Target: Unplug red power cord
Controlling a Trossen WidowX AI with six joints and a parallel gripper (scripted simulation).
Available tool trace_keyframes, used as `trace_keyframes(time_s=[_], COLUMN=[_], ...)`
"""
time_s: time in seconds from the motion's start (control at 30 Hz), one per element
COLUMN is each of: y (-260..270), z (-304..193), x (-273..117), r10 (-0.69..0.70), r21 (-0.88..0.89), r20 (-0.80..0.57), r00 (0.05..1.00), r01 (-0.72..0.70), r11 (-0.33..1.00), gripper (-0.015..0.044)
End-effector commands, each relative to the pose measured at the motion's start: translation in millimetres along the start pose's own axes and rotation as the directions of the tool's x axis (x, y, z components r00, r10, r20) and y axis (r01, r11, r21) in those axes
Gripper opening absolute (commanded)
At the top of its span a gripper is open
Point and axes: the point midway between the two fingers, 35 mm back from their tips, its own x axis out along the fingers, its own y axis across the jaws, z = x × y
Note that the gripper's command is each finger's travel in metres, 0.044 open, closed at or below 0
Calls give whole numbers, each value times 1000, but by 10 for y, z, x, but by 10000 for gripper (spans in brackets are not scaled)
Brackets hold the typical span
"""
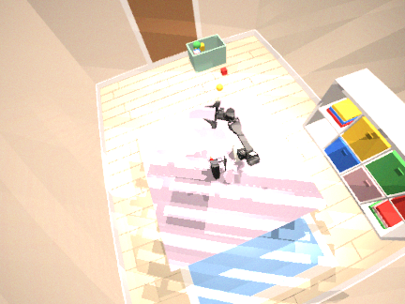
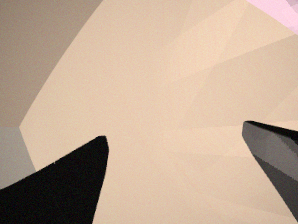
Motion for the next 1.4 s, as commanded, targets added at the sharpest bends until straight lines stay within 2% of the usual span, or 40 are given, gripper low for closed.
trace_keyframes(time_s=[0.0, 0.13, 0.27, 0.37, 0.5, 0.63, 0.73, 0.87, 0.93, 1.37], y=[-19, -443, -1005, -1466, -2111, -2700, -3074, -3412, -3443, -3464], z=[10, 210, 437, 597, 791, 933, 992, 1006, 1005, 979], x=[15, 271, 462, 520, 458, 239, -2, -318, -354, -365], r10=[-6, -139, -304, -429, -584, -696, -741, -750, -749, -749], r21=[-4, -89, -187, -273, -363, -403, -409, -403, -403, -403], r20=[5, 117, 249, 348, 474, 576, 629, 661, 663, 663], r00=[1000, 983, 919, 834, 659, 428, 234, 8, -15, -15], r01=[6, 150, 354, 528, 751, 890, 911, 847, 836, 836], r11=[1000, 985, 916, 804, 552, 214, -59, -346, -374, -374], gripper=[374, 269, 164, 160, 160, 160, 160, 160, 160, 160])
